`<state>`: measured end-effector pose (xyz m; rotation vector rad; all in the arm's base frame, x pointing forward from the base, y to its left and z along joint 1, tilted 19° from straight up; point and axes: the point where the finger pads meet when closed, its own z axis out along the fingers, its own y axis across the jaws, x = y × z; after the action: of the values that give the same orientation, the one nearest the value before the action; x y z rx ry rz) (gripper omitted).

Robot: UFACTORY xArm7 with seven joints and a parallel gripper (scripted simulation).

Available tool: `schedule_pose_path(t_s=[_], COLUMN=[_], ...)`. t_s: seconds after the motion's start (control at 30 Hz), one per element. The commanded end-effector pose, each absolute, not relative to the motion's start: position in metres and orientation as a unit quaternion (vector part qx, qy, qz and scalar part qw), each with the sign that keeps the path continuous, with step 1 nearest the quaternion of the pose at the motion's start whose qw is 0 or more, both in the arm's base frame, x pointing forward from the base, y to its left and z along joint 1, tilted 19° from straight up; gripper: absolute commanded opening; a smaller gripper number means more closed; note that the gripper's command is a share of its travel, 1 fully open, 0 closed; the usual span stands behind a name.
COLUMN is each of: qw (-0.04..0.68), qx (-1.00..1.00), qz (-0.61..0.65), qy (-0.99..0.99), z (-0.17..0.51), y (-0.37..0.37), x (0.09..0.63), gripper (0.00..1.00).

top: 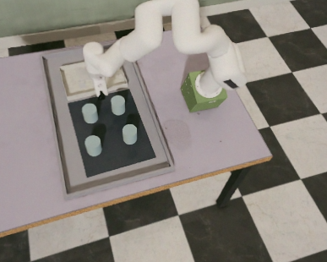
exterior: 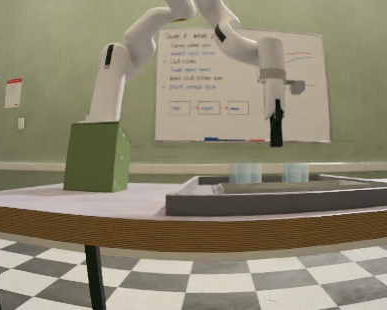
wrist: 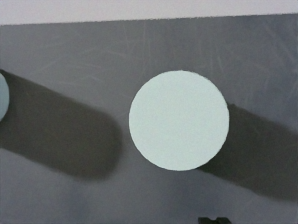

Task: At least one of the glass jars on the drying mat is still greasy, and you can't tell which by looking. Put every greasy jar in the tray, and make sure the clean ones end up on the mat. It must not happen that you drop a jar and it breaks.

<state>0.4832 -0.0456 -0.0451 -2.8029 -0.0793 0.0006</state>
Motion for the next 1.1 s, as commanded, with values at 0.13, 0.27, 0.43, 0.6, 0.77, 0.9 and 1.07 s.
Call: schedule_pose_path(t_s=[0.13, 0.27, 0.43, 0.6, 0.77, 0.9, 1.07], qw=[0.167, 0.167, 0.167, 0.167, 0.167, 0.167, 0.167], qx=[-0.986, -0.986, -0.986, -0.986, -0.986, -0.986, -0.986], qz=[-0.001, -0.001, -0.001, -0.001, -0.001, -0.001, -0.001], qy=[-0.028, -0.028, -0.028, -0.028, -0.028, -0.028, -0.028], z=[-0.018, -0.012, 0.001, 0.014, 0.028, 0.028, 0.01], y=[-0.021, -0.005, 0.033, 0.071, 0.109, 0.109, 0.115], x=[0.478, 0.474, 0.467, 0.459, 0.451, 0.451, 0.451], gripper=[0.0, 0.0, 0.0, 0.0, 0.0, 0.0, 0.0])
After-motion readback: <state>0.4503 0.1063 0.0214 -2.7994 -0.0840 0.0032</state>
